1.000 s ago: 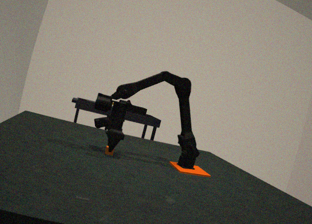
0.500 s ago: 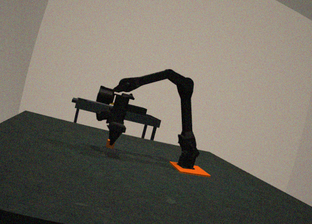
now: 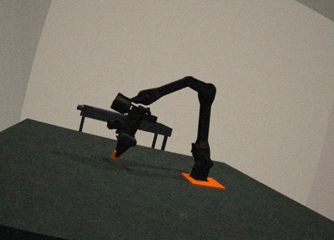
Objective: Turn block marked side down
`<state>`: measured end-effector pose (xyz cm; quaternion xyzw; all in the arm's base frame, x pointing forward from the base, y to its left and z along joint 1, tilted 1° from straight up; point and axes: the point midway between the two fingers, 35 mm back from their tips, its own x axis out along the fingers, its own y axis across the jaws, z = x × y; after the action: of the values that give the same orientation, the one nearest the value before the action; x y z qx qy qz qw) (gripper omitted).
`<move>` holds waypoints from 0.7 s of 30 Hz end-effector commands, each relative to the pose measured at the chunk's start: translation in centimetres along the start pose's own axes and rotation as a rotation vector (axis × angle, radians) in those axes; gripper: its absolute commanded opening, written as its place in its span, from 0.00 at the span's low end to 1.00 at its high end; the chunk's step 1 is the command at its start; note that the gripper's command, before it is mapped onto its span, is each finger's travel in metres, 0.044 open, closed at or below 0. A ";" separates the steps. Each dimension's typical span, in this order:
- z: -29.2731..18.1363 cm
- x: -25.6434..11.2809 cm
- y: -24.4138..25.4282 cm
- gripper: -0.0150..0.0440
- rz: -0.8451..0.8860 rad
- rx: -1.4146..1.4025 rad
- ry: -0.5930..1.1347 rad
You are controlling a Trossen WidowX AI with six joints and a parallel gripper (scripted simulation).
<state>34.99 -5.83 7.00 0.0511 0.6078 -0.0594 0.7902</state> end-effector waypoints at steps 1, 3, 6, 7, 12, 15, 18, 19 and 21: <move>0.0 0.0 0.0 0.25 0.002 0.000 -0.057; -0.1 0.0 0.0 0.25 0.002 0.000 -0.088; -0.1 0.0 0.0 0.25 0.002 -0.001 -0.134; -0.2 0.0 0.0 0.25 0.002 -0.001 -0.149; -0.4 0.0 0.0 0.25 0.001 -0.002 -0.226; -0.5 -0.1 0.0 0.25 0.001 -0.003 -0.272; -0.6 -0.2 0.0 0.25 0.001 -0.003 -0.295; -0.6 -0.2 0.0 0.25 0.001 -0.003 -0.295; -0.5 0.0 0.0 0.25 0.001 -0.003 -0.305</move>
<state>34.37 -5.79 6.80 0.0404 0.4896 -0.0671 0.8684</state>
